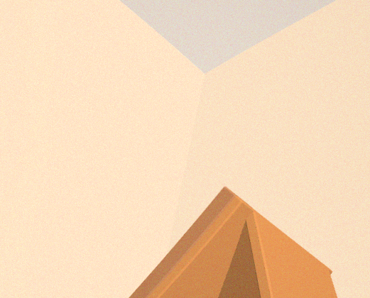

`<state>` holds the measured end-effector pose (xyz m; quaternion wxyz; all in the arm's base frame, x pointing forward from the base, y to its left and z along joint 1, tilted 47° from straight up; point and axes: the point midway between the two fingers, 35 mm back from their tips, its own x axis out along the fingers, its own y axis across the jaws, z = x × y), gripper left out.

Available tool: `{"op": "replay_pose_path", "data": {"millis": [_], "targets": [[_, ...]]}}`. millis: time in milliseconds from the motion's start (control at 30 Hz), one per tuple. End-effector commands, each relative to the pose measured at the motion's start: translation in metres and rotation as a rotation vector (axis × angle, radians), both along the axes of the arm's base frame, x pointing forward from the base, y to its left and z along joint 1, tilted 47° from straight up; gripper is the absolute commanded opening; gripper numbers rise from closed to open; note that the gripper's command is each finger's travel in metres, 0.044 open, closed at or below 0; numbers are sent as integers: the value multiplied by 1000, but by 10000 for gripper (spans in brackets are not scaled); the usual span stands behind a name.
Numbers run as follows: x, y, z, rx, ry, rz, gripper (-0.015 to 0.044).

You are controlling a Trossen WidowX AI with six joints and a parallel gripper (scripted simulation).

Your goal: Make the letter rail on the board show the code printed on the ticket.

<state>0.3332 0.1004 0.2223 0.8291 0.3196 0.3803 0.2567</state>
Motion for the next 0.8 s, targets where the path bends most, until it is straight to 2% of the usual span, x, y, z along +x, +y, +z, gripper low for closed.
{"op": "replay_pose_path", "data": {"millis": [0, 767], "targets": [[-1, -1, -5, 0, 8, 5, 0], [1, -8, -14, -1, 8, 5, 0]]}}
